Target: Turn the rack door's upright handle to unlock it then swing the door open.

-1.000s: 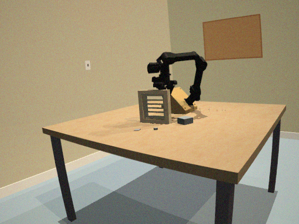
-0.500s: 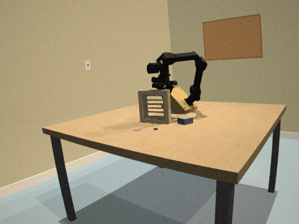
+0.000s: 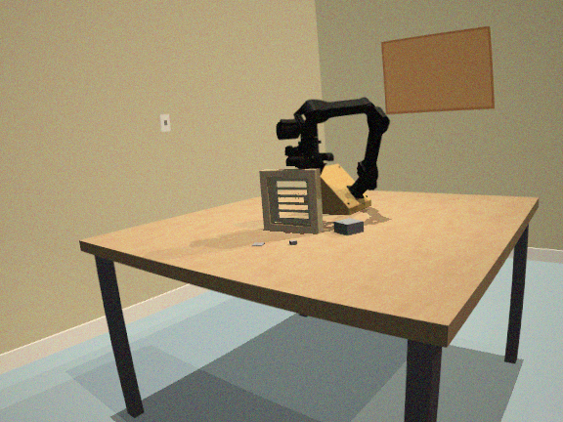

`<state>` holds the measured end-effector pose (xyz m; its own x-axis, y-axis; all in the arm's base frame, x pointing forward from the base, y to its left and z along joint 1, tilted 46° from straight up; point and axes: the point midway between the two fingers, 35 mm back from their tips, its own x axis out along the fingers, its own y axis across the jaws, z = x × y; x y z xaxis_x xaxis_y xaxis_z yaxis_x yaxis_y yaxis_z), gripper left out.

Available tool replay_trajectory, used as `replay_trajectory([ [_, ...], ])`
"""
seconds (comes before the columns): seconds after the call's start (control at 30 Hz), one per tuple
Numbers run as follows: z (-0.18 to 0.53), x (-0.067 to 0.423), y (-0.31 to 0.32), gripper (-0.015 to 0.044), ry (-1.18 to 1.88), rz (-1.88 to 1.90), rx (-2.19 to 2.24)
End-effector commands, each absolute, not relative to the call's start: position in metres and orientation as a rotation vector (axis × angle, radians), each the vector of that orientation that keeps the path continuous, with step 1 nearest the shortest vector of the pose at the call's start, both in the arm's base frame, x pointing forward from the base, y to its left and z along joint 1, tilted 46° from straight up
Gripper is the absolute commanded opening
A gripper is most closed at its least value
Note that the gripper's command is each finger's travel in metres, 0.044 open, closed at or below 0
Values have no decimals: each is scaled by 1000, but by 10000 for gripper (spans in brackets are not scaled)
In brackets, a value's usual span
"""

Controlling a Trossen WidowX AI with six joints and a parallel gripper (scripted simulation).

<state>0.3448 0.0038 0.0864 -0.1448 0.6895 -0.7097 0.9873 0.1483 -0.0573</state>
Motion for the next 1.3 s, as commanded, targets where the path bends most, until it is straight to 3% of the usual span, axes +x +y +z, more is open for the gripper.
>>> replay_trajectory([
  [0.0,87,345,4,120,1900,-729,1599],
  [0.47,87,345,4,28,1900,-729,1599],
  [1.27,80,332,-6,28,1900,-322,1346],
])
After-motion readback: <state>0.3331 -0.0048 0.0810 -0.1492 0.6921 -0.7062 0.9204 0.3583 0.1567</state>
